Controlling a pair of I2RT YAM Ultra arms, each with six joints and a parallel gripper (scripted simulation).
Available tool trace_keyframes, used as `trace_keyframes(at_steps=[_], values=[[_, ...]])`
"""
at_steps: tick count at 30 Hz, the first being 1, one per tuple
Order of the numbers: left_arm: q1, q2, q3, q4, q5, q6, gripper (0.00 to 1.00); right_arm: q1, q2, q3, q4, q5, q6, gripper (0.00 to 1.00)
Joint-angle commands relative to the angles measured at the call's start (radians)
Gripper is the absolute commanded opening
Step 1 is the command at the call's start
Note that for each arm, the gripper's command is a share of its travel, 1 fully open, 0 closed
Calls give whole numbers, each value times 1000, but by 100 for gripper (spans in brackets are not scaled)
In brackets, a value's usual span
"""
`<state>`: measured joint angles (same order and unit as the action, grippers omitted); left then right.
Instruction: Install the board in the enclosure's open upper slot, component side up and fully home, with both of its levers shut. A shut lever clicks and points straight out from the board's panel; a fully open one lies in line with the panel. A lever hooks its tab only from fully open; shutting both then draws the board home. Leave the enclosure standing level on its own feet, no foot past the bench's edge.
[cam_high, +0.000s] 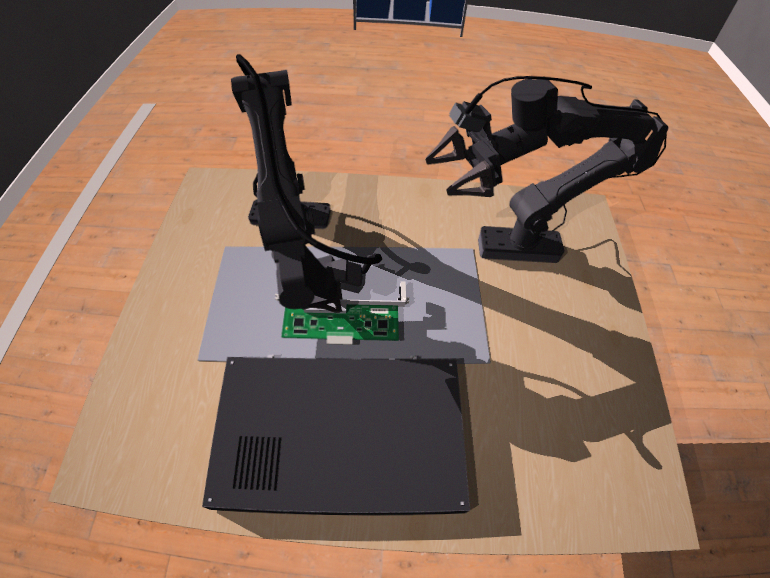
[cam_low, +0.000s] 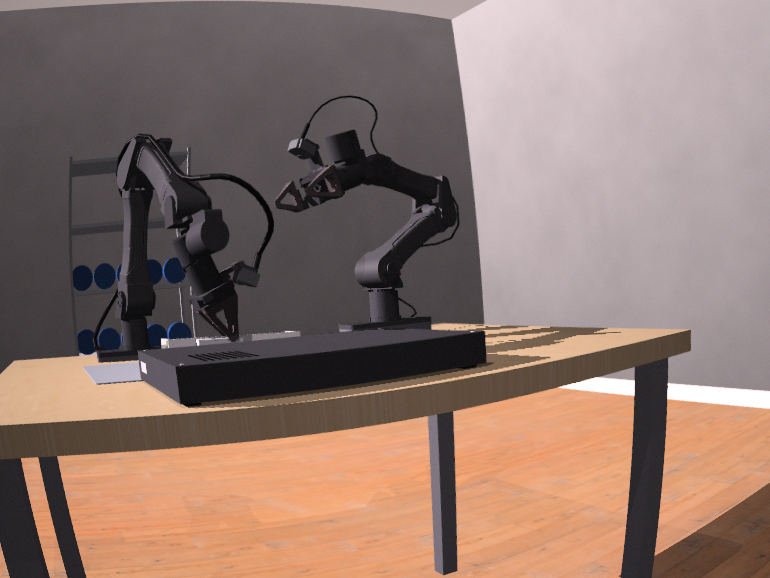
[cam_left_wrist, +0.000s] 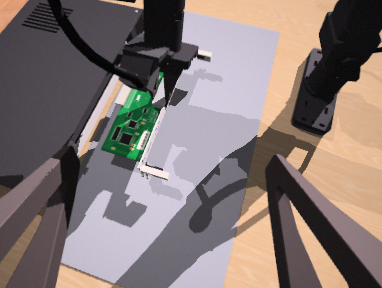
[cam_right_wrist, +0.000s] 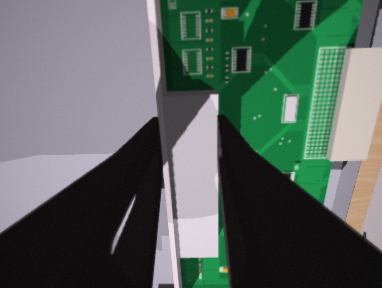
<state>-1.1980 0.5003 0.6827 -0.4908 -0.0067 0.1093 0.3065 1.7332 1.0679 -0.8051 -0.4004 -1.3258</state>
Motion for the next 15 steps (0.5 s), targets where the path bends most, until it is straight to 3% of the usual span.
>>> trace_keyframes(at_steps=[1,9,15], values=[[-8,-22,31,-8,-8,-7,100,-9,-7,41,-4,-31,-8,18],[-8,-22,31,-8,-8,-7,100,12,15,90,-48,-22,15,18],[-8,-22,31,-8,-8,-7,100,1,29,103,9,-40,-15,18]])
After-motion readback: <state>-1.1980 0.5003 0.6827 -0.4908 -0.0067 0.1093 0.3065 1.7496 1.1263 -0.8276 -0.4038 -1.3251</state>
